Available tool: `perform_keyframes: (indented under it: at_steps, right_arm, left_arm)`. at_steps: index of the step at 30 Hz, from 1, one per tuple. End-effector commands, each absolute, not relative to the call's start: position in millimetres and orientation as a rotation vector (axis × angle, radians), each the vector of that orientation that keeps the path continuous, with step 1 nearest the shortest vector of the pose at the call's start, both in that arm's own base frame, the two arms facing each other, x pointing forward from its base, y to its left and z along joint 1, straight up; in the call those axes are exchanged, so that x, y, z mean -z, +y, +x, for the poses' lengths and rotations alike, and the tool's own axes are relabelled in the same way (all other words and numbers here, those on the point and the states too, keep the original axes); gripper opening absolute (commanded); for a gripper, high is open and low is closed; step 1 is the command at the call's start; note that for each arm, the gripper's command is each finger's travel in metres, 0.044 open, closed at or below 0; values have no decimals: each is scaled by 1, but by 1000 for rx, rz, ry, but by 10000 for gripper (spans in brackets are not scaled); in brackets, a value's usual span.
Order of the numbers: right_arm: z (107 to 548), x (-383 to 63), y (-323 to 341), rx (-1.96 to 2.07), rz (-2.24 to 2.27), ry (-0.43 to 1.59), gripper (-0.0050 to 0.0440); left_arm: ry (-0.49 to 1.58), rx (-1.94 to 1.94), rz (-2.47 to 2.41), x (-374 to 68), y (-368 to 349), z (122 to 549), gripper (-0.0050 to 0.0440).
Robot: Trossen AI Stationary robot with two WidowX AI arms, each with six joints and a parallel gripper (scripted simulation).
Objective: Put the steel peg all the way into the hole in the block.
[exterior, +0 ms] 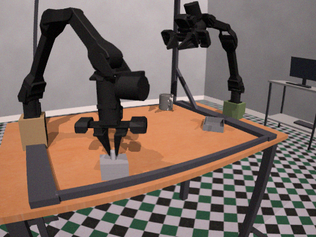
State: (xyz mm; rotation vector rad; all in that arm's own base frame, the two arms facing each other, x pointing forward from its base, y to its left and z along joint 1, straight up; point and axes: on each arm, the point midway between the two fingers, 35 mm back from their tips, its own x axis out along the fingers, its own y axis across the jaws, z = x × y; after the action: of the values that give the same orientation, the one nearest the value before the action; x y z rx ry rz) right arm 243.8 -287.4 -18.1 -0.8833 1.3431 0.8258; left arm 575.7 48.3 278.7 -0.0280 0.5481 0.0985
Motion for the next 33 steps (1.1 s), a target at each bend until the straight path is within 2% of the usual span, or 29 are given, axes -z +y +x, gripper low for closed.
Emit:
perform_keyframes:
  at_steps: [1, 6, 8, 10, 22, 23, 25, 29, 31, 33]
  right_arm:
    - [247, 11, -292, -802, -903, 1345, 24]
    - [247, 12, -292, -805, -902, 1342, 144]
    - [247, 12, -292, -805, -902, 1342, 144]
    - [247, 12, -292, -805, -902, 1342, 180]
    - [248, -13, -295, -785, -920, 1341, 180]
    - [248, -14, -295, -785, -921, 1341, 204]
    - [248, -14, -295, -785, -921, 1341, 204]
    - [245, -38, -295, -786, -922, 1340, 300]
    - [245, -47, -295, -786, -922, 1340, 300]
    - [245, -48, -294, -780, -916, 1341, 348]
  left_arm:
    - [519, -97, -27, -294, 48, 573, 200]
    - [519, -97, -27, -294, 48, 573, 200]
    - [519, -97, -27, -294, 48, 573, 200]
    - [519, -97, -27, -294, 48, 573, 200]
    - [519, -97, -27, -294, 48, 573, 200]
    - [519, -97, -27, -294, 48, 573, 200]
    - [519, -97, -27, -294, 48, 573, 200]
    - [519, -97, -27, -294, 48, 573, 200]
    - [519, -97, -27, -294, 48, 573, 200]
    - [522, -93, -25, -293, 48, 572, 200]
